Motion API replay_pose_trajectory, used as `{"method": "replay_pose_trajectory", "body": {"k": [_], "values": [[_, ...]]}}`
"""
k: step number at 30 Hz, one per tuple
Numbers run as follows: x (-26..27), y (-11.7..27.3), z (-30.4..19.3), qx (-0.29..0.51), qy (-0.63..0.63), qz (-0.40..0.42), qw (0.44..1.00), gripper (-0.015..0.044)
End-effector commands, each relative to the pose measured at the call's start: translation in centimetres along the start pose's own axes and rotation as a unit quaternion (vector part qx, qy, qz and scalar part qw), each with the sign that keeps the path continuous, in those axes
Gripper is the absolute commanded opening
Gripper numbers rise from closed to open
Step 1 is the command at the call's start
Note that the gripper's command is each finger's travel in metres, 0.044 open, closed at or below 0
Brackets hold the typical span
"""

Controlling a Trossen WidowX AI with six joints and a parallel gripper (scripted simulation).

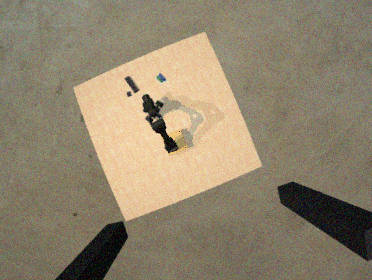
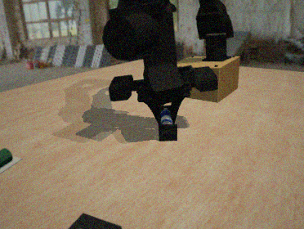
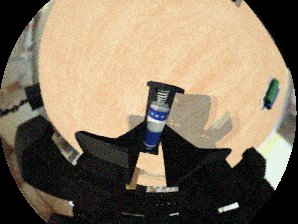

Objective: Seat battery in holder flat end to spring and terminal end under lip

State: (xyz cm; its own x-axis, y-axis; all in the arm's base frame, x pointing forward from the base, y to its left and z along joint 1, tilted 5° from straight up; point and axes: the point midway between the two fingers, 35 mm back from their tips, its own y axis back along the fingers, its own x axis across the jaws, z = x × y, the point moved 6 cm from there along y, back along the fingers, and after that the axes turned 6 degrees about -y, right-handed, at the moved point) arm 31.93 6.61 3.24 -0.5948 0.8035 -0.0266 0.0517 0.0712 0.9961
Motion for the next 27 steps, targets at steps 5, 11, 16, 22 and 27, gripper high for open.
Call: {"method": "replay_pose_trajectory", "body": {"k": [5, 11, 16, 22, 27], "values": [[0.0, 0.1, -0.1, 0.0, 0.002, 0.0, 1.0, 0.0175], [0.1, 1.3, -0.2, 0.0, 0.0, 0.0, 1.0, 0.0175], [0.1, 1.5, -0.2, 0.0, 0.0, 0.0, 1.0, 0.0175], [0.2, 2.7, -0.4, 0.004, 0.001, 0.001, 1.0, 0.0254], [0.6, 8.1, -1.2, 0.001, 0.0, 0.001, 1.0, 0.0385]]}}
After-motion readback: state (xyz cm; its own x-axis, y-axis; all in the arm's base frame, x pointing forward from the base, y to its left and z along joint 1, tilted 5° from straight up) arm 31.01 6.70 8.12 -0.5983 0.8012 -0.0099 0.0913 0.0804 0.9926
